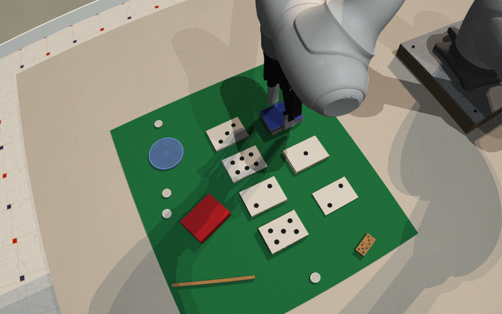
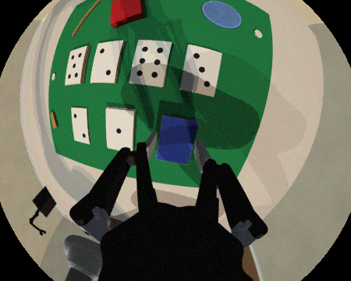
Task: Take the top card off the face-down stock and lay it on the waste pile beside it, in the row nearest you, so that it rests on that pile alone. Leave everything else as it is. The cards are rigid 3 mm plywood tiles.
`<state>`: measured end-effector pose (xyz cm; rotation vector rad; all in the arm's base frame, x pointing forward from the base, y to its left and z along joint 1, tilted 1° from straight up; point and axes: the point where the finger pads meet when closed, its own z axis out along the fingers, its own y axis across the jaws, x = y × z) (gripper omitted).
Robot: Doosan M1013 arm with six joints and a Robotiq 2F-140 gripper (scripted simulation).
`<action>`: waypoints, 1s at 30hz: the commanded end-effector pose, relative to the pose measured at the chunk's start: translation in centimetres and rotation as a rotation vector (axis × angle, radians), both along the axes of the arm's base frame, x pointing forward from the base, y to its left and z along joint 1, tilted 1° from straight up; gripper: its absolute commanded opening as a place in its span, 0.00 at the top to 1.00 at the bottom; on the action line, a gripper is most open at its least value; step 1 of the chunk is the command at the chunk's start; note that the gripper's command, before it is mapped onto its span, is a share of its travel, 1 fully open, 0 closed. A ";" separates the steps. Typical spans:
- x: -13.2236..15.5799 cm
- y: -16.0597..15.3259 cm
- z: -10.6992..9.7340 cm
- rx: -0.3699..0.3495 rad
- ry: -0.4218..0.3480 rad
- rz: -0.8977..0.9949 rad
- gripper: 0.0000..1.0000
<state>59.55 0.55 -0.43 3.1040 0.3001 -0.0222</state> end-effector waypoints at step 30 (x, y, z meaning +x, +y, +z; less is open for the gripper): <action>0.1 -0.2 -0.3 0.000 -0.002 0.000 0.57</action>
